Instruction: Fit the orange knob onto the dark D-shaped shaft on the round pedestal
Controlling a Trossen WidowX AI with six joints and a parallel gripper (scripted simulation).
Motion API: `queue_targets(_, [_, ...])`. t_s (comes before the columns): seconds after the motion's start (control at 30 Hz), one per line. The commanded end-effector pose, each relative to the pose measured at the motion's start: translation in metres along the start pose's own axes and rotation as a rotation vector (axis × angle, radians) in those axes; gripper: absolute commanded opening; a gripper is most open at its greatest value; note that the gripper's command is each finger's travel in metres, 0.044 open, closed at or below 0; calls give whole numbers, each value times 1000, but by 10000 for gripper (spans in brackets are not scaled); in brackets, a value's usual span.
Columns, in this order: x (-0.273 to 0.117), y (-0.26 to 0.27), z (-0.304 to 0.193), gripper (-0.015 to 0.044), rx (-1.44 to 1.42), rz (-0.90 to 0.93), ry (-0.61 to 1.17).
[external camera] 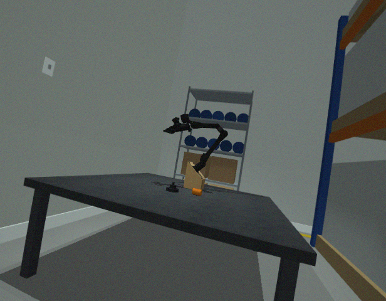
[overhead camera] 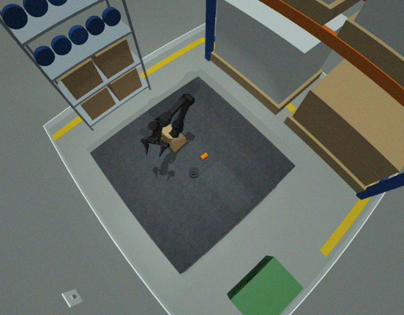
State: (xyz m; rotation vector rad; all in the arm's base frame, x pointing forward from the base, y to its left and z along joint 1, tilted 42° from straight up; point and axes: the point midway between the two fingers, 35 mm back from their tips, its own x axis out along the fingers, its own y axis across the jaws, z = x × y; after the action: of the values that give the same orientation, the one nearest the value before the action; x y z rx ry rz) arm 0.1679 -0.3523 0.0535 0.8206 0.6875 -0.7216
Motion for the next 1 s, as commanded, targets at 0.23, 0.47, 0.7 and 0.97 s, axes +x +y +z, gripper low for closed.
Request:
queue_targets(0.23, [38, 154, -100, 440, 256, 161, 405])
queue_targets(0.47, [29, 226, -187, 440, 406, 103, 706])
queue_targets(0.7, [-4, 269, -280, 440, 520, -96, 973])
queue_targets(0.97, [-57, 280, -374, 440, 593, -437, 1151])
